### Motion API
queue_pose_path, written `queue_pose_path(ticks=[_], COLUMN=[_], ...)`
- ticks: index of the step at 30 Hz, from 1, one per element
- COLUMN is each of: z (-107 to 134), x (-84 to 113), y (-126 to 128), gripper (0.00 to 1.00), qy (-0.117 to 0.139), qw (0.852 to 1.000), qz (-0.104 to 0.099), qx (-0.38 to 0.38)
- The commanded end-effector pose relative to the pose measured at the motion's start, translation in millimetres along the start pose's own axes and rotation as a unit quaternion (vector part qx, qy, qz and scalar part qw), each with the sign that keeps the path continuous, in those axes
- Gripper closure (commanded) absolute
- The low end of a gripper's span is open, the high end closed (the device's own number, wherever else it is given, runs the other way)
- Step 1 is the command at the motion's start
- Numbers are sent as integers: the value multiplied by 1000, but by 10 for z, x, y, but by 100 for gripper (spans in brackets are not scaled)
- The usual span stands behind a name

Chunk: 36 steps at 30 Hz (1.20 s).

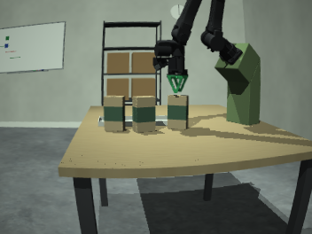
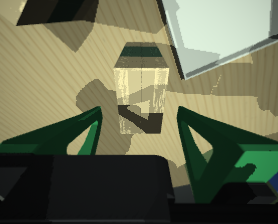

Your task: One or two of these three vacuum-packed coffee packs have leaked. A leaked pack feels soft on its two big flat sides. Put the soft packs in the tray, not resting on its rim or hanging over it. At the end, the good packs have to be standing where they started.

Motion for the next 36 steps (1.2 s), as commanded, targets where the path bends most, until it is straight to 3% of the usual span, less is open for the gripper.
queue_pose_path(ticks=[1,17,36], z=[55,52,72], x=[-1,-12,-315], y=[6,4,-15], gripper=[22,22,22], qy=[1,1,6], qw=[1000,1000,1000], qz=[-5,-5,0], qx=[-1,-1,-4])
Point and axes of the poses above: the point where the finger pads meet when closed, its own x axis back along the fingers, its own y axis across the jaws, z = x × y, the point moved 6 cm from there along x, back along the fingers, and after that the axes turned 2 degrees about x, right-handed, at the moved point
